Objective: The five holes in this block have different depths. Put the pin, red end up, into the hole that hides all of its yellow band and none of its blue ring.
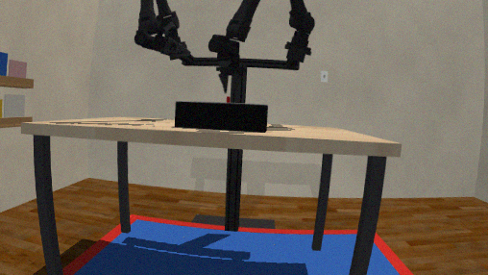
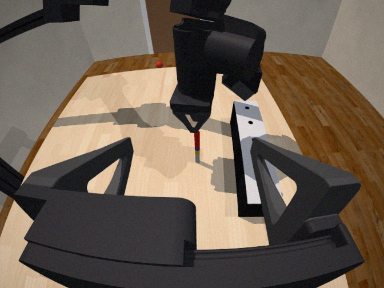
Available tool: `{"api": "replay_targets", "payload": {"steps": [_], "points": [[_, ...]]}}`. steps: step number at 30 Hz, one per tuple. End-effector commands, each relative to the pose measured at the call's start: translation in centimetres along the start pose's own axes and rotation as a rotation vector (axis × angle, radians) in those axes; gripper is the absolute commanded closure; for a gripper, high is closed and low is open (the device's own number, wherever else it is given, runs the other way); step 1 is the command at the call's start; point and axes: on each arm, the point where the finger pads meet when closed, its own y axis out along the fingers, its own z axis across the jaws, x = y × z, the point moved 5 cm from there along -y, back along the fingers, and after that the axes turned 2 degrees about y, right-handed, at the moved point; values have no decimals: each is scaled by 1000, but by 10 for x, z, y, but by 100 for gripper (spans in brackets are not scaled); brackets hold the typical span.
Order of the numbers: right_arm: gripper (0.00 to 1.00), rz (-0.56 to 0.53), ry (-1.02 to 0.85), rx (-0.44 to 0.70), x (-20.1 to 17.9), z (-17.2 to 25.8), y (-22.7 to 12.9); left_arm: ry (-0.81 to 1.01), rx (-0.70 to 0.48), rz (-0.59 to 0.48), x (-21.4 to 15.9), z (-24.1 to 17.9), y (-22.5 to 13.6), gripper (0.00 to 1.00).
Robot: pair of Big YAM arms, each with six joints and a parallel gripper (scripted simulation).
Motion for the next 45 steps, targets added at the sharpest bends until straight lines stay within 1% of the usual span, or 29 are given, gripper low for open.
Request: {"api": "replay_targets", "payload": {"steps": [1,7,9,12,14,15,18,19,21,23,32,33,38,40,45], "points": [[0,-1,-78,4,14,-13,-3,-17,-8,-21,11,-6,-5,65],[0,0,-64,-2,13,-14,-5,-17,-8,-21,11,-6,-5,65],[0,0,-65,-3,13,-15,-5,-19,1,-5,9,-4,6,65],[0,0,-66,-4,13,-15,-5,-24,-4,-13,12,-2,24,65],[0,0,-66,-4,13,-15,-5,-17,-2,-9,6,0,32,65],[0,0,-66,-4,13,-15,-5,-16,0,-5,1,2,35,66],[0,0,-66,-4,13,-15,-5,-8,-4,-10,4,-10,33,71],[0,0,-66,-4,13,-15,-5,-11,-5,-13,7,-6,35,73],[0,0,-66,-4,13,-15,-5,-11,-15,-33,14,-8,28,77],[0,0,-66,-4,13,-15,-5,-11,-15,-33,14,-8,28,77],[0,0,-66,-4,13,-15,-5,-9,-13,-28,13,-8,28,96],[0,0,-66,-4,13,-15,-5,-9,-13,-28,13,-8,28,95],[0,0,-66,-4,13,-15,-5,-14,-13,-25,8,-9,8,95],[0,0,-66,-4,13,-15,-5,-14,-13,-25,8,-9,8,95],[0,0,-66,-4,13,-15,-5,-22,-7,-19,20,14,-19,95]]}}
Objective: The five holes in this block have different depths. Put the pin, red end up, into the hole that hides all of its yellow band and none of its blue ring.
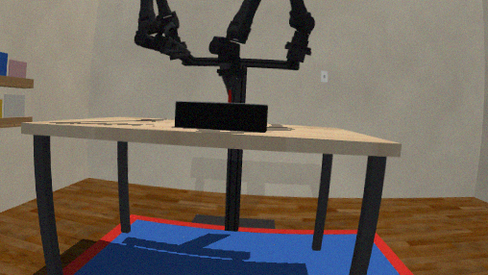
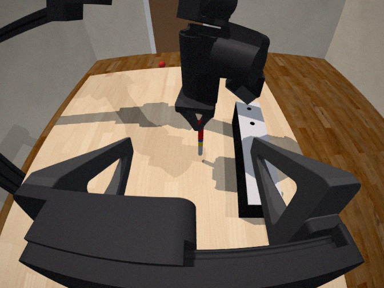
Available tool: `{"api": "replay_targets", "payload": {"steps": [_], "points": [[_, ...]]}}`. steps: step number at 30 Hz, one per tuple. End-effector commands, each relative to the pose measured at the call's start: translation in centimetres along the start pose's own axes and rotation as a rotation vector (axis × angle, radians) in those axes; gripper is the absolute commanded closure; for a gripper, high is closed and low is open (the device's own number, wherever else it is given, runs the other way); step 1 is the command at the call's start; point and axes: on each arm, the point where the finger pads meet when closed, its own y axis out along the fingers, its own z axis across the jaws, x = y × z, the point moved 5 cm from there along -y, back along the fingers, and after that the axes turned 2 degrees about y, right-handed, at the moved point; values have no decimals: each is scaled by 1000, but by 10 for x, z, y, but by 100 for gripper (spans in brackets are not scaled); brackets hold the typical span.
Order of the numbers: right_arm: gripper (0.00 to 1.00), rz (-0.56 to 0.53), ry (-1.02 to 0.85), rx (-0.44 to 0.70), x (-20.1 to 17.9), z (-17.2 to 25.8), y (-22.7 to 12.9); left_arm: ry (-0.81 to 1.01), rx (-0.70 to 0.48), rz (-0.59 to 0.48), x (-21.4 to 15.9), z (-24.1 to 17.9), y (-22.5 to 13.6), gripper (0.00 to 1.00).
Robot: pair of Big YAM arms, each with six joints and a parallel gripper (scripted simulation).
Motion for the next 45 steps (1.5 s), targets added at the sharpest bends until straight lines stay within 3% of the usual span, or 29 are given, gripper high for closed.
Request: {"api": "replay_targets", "payload": {"steps": [1,10,16,20,26,29,37,45], "points": [[0,-1,-60,-19,12,-15,-5,-12,-12,-25,20,13,-35,95],[0,-45,-79,-28,24,-22,0,-7,-14,-25,37,38,-95,95],[0,-42,-33,-22,29,-20,4,-8,-15,-28,48,47,-107,95],[0,56,59,-13,43,-12,29,-13,-18,-43,74,69,-120,95],[0,254,83,-103,70,-5,73,-60,-13,-45,112,117,-126,95],[0,274,85,-127,76,-3,79,-63,-10,-36,113,121,-121,95],[0,330,99,-396,134,11,113,-94,-7,-27,123,136,-95,95],[0,201,191,-640,192,34,123,-90,-10,-34,125,132,-87,95]]}}
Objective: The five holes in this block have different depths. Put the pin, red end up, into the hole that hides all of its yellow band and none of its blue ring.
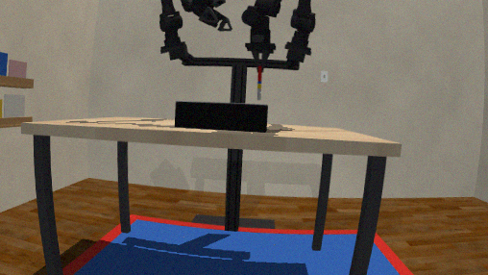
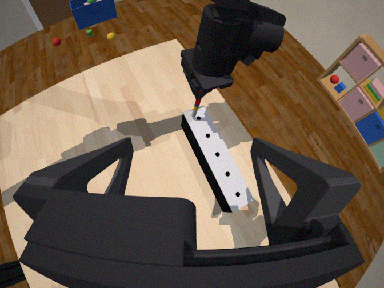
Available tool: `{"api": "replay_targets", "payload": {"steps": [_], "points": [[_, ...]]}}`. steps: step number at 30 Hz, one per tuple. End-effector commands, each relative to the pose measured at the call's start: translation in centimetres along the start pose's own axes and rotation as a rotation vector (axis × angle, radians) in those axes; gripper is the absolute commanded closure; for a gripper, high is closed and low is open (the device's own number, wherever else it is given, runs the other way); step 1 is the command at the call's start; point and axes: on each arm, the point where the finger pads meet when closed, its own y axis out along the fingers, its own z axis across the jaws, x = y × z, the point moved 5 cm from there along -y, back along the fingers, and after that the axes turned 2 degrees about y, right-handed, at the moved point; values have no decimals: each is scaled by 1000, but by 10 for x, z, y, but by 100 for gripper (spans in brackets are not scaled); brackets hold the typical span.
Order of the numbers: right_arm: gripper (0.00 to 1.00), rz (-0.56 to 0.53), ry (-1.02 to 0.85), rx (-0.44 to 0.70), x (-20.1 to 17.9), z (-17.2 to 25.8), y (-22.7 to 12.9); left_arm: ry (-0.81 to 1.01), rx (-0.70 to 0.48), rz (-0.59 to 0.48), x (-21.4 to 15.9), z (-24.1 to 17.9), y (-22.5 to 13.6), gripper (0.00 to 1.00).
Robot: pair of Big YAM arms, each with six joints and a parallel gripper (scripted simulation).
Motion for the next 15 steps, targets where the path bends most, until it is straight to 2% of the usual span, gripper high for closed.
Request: {"api": "replay_targets", "payload": {"steps": [1,5,15], "points": [[0,-79,146,-67,28,1,-10,6,-18,-53,24,-7,-7,95],[0,-164,271,-166,50,17,-32,-6,-20,-61,26,-8,-10,95],[0,-169,252,-207,57,11,-32,6,-17,-46,29,-16,-14,95]]}}
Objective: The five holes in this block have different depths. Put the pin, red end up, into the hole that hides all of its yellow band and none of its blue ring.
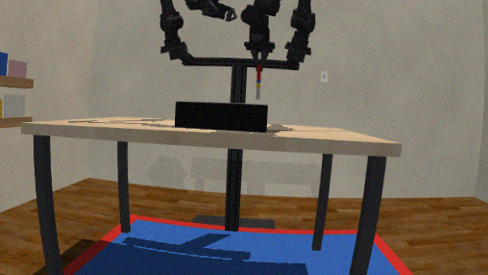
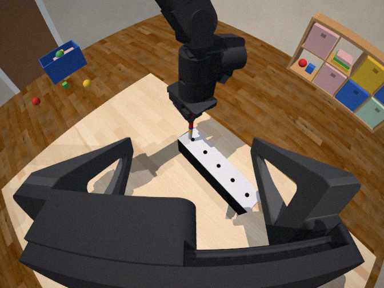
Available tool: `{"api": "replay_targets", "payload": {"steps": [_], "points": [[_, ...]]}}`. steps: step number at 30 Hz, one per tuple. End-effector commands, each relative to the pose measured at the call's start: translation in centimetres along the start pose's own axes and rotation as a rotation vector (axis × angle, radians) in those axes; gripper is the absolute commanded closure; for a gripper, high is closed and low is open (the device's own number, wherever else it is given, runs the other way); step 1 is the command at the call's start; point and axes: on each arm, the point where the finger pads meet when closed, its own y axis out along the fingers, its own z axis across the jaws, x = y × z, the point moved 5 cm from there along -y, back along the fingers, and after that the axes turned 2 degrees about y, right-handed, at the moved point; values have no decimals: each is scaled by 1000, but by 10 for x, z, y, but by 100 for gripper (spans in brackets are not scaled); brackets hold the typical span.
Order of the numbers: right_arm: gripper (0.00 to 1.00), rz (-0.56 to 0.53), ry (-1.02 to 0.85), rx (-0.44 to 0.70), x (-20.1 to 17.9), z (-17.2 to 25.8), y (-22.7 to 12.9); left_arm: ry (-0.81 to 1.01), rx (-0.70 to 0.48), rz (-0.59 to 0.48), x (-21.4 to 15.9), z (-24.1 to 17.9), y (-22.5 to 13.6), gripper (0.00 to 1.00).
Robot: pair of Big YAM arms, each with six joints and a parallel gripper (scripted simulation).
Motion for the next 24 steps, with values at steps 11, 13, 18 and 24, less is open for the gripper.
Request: {"api": "replay_targets", "payload": {"steps": [11,13,18,24], "points": [[0,-51,41,-15,20,-6,1,-9,-19,-72,33,-10,-1,95],[0,-51,41,-15,20,-6,1,-14,-23,-87,37,-9,-8,95],[0,-51,41,-15,20,-6,1,-13,-22,-85,37,-9,-8,95],[0,-51,41,-15,20,-6,1,-13,-22,-85,37,-9,-8,95]]}}
